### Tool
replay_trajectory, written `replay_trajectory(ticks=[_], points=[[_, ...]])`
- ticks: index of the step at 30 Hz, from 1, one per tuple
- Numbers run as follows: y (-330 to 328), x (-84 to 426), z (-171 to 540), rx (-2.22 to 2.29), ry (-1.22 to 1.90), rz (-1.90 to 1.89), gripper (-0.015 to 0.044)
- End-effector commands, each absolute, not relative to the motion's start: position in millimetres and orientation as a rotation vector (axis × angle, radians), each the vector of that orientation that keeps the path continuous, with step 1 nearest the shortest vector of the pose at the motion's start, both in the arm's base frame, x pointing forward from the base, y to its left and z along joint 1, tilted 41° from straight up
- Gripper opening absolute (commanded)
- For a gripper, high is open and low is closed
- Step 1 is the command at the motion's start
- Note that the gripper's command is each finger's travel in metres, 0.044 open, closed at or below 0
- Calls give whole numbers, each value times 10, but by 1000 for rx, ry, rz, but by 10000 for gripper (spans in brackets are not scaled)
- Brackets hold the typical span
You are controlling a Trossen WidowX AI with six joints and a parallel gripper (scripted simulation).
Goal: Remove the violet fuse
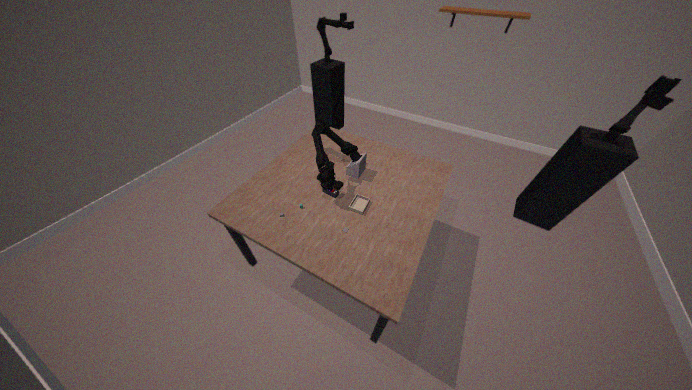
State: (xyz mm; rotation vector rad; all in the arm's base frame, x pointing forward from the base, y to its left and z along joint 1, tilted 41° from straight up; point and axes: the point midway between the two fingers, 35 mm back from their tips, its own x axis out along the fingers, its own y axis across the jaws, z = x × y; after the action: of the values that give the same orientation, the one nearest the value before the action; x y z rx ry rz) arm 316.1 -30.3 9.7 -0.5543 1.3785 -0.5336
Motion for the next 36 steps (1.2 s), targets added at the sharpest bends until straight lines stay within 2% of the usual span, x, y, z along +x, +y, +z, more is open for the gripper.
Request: replay_trajectory(ticks=[1,10,36], points=[[-303,3163,98,-554,1378,-534,57],[-303,3163,98,-554,1378,-534,0],[-228,3154,178,-555,1379,-532,0]])
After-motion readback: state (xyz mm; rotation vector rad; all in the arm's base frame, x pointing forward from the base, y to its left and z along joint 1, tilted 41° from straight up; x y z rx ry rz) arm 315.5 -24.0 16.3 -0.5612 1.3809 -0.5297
